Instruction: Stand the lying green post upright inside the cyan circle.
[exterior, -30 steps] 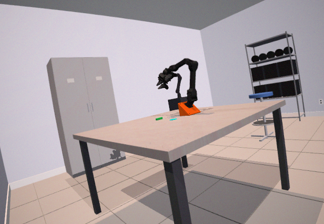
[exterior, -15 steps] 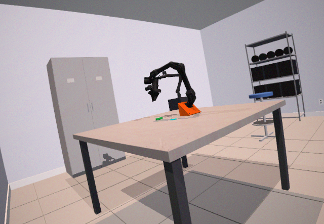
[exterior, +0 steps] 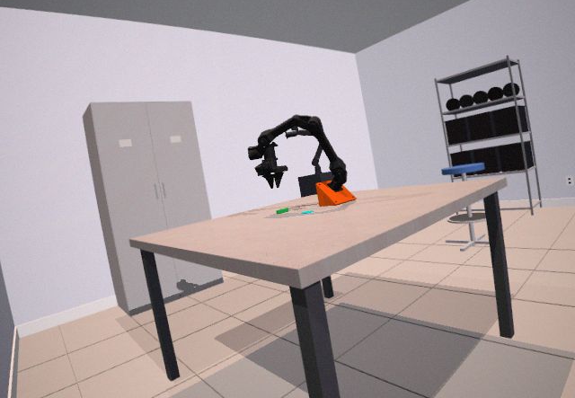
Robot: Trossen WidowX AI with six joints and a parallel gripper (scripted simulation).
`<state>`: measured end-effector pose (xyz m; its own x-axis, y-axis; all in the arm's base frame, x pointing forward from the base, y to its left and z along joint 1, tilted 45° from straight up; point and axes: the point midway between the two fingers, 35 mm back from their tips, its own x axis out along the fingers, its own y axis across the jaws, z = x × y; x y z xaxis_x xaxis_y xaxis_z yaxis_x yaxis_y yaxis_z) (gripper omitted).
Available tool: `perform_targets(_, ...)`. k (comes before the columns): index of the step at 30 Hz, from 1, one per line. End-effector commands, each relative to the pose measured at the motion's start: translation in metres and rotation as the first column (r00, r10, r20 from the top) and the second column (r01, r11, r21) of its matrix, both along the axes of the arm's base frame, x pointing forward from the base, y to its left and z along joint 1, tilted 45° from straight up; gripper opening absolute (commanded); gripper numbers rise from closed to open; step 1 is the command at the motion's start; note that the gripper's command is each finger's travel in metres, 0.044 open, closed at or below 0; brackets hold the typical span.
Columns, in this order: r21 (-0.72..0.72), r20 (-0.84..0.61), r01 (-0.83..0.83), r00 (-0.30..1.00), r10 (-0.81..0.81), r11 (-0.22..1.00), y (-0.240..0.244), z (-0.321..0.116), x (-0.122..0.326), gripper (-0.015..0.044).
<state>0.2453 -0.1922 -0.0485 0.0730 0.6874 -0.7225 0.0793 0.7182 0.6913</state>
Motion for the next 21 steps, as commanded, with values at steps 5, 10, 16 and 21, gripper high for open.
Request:
perform_targets(5,0.000,0.003,-0.018,1.000,0.018,1.000,0.056,-0.062,0.010,0.0233)
perform_targets(10,0.004,0.004,-0.019,1.000,0.019,1.000,0.083,-0.085,0.008,0.0233)
perform_targets(16,0.004,0.004,-0.019,1.000,0.019,1.000,0.083,-0.085,0.008,0.0206)
perform_targets(21,0.004,0.004,-0.019,1.000,0.019,1.000,0.083,-0.085,0.008,0.0075)
